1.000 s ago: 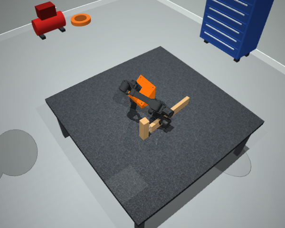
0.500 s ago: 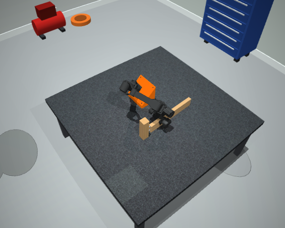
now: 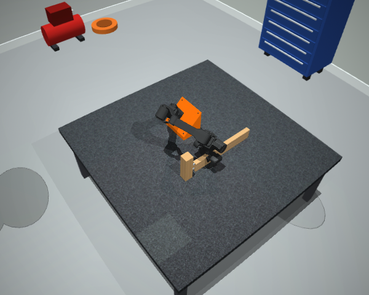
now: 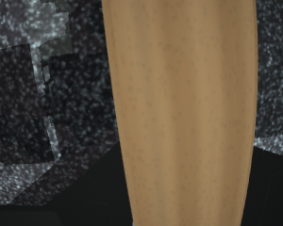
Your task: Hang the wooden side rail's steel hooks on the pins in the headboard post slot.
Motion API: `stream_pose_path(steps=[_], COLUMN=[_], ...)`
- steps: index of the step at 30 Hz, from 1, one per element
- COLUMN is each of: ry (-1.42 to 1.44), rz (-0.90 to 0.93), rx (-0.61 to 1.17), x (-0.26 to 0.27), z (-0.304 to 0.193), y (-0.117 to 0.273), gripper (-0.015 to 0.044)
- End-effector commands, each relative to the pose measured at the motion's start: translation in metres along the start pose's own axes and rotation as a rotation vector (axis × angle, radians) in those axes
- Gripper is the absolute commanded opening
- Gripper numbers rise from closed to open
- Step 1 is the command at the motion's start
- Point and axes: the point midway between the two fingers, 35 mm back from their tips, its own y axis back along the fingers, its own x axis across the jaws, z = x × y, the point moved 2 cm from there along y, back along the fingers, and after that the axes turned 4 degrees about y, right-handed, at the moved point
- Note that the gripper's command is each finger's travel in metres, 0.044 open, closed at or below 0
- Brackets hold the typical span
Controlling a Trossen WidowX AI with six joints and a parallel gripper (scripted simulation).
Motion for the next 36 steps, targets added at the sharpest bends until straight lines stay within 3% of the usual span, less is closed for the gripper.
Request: stream_pose_path(steps=[1,36], ry=[-0.022,-0.022], rz=[-0.008,-0.008], rx=[-0.001,-0.001], x=[-0.0064,-0.0055], z=[-0.0007,-0.0003], y=[0.0001,0.0023], gripper=[0.0000,0.0000])
